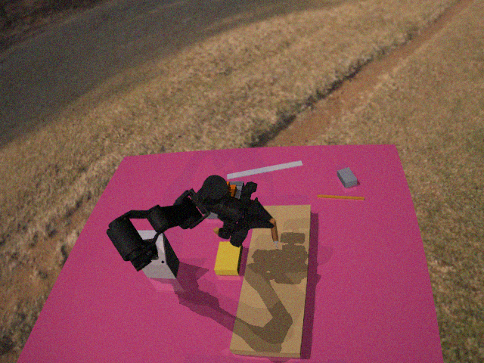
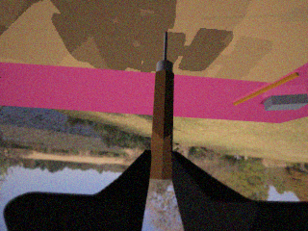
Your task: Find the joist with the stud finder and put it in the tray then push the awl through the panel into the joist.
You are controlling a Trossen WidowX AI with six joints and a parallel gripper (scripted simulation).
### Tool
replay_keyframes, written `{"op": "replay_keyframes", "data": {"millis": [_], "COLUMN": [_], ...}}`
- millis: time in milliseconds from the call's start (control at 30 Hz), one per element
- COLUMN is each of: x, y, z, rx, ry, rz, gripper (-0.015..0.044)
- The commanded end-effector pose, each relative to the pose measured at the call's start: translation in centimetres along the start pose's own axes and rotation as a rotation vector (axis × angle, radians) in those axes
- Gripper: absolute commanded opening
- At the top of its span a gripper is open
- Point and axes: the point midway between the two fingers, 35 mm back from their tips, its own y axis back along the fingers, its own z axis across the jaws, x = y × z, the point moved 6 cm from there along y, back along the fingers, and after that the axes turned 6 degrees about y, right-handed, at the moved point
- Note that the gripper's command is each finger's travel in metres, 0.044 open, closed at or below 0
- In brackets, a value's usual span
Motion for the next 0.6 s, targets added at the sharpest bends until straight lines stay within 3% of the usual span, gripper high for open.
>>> {"op": "replay_keyframes", "data": {"millis": [0, 567], "x": [-0.7, -2.5], "y": [-0.4, -1.3], "z": [-0.2, -0.2], "rx": [0.005, 0.003], "ry": [0.009, 0.011], "rz": [-0.002, -0.001], "gripper": [0.0, 0.0]}}
